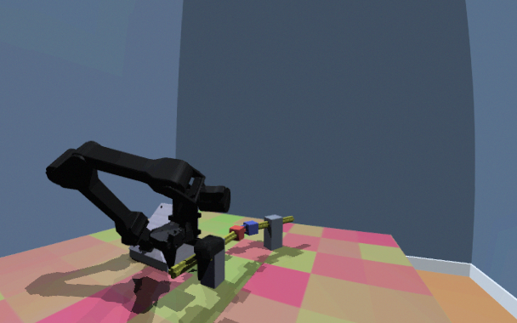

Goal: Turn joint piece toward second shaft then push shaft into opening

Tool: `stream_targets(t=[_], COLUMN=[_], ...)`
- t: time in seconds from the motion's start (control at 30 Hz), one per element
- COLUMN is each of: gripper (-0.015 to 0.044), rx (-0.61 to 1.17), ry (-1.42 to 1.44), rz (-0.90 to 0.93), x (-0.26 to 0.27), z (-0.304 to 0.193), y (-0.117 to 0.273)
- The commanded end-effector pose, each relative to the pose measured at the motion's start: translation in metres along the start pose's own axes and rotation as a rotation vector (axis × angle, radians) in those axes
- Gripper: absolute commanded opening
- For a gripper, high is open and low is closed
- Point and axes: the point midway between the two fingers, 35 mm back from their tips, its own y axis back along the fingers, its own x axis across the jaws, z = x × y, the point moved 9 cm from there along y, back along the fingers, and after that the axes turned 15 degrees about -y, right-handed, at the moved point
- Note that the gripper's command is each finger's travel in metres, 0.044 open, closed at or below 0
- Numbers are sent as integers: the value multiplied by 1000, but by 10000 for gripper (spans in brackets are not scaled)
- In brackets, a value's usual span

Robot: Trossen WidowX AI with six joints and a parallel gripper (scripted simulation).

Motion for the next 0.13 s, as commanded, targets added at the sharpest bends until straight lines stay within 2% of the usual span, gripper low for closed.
stream_targets(t=[0.0,0.1], gripper=[440,440], rx=[4,4], ry=[-7,-6], rz=[6,7], x=[1,0], z=[-1,-1], y=[18,27])
